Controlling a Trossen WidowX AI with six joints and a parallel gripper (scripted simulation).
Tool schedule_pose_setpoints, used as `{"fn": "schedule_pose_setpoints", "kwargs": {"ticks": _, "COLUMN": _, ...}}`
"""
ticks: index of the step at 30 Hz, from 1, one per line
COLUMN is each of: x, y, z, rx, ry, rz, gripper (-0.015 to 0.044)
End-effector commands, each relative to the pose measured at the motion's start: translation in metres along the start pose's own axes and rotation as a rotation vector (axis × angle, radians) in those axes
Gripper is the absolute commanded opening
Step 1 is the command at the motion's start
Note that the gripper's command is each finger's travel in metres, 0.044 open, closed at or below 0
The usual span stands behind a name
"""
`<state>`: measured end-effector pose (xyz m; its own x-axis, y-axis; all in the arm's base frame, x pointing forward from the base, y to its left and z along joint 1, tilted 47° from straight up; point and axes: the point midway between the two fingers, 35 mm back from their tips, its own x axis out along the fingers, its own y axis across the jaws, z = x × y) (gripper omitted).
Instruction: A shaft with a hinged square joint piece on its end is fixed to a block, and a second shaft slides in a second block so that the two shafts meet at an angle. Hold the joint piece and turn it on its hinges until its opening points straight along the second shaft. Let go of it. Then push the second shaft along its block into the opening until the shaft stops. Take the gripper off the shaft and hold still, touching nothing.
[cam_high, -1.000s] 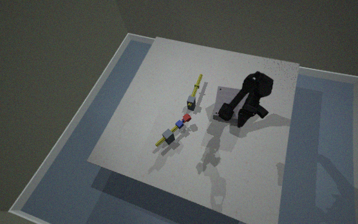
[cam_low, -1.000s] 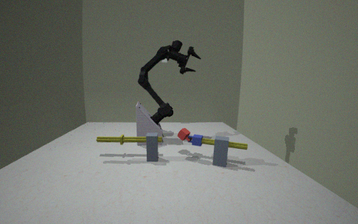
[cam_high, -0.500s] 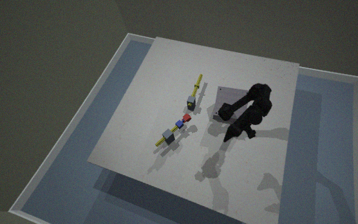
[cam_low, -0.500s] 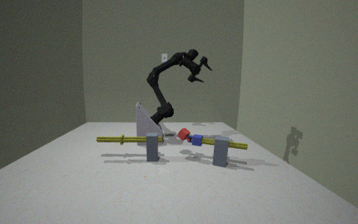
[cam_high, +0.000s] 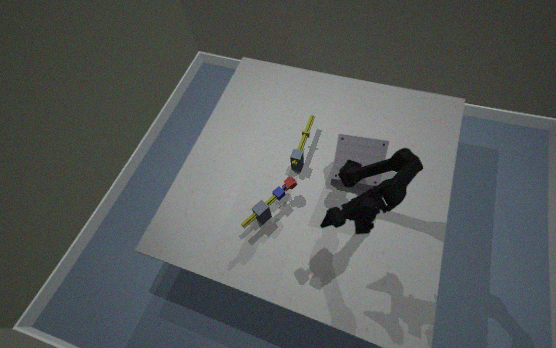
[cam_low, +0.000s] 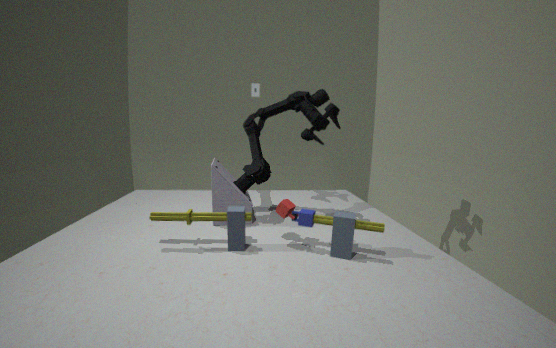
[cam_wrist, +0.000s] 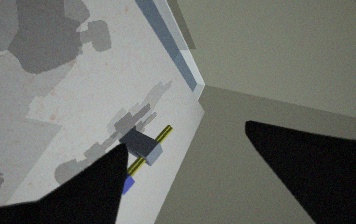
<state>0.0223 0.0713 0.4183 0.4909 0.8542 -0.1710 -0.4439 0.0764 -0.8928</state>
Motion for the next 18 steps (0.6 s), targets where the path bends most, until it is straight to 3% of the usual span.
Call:
{"fn": "schedule_pose_setpoints", "kwargs": {"ticks": 1, "x": 0.024, "y": 0.007, "z": -0.011, "rx": 0.059, "ry": 0.074, "rz": 0.074, "gripper": 0.0440}}
{"fn": "schedule_pose_setpoints", "kwargs": {"ticks": 18, "x": 0.094, "y": 0.034, "z": -0.077, "rx": 0.367, "ry": 0.369, "rz": 0.309, "gripper": 0.0440}}
